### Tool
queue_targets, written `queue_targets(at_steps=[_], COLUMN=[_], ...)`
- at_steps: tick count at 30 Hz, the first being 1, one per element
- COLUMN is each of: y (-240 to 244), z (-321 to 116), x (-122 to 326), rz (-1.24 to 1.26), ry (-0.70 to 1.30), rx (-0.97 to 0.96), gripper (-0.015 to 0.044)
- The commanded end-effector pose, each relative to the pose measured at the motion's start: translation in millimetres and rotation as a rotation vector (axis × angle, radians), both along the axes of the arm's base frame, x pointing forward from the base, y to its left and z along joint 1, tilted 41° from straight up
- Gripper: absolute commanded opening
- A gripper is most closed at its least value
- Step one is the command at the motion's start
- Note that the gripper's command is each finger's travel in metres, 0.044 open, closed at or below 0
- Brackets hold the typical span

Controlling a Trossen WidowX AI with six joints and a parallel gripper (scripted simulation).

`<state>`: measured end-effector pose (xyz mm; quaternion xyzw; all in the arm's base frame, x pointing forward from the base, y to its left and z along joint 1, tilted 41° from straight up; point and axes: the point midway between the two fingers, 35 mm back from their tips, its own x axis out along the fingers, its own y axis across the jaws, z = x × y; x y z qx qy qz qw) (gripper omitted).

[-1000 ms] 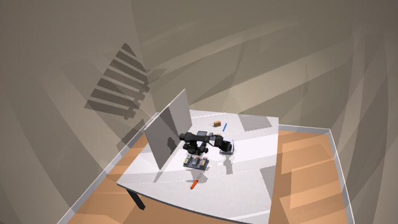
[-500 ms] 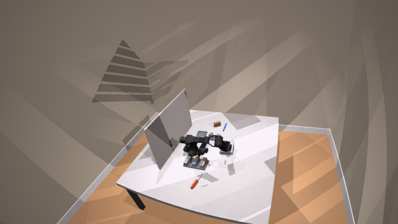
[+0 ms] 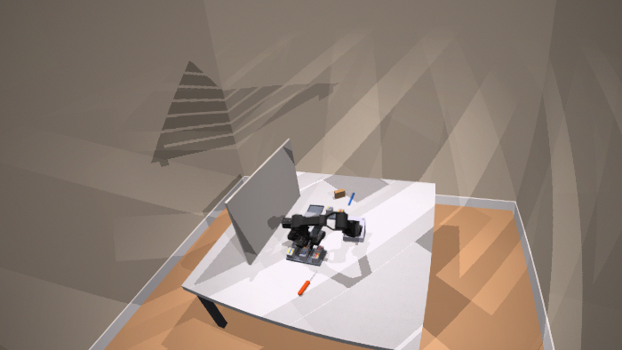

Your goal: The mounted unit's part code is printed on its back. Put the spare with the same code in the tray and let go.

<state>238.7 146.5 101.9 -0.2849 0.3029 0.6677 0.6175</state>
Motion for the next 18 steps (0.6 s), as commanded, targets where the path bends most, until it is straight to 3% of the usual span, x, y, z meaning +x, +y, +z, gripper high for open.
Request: queue_targets(at_steps=[1,15,18], y=[5.9,11.7,10.6], z=[-5.4,-11.3,-10.9], x=[-2.5,-4.7,-4.3], rz=[0.000,0.000,0.002], ry=[0.006,0.006,0.003], rx=[0.006,0.008,0.003], gripper=[0.0300,0.0300,0.0221])
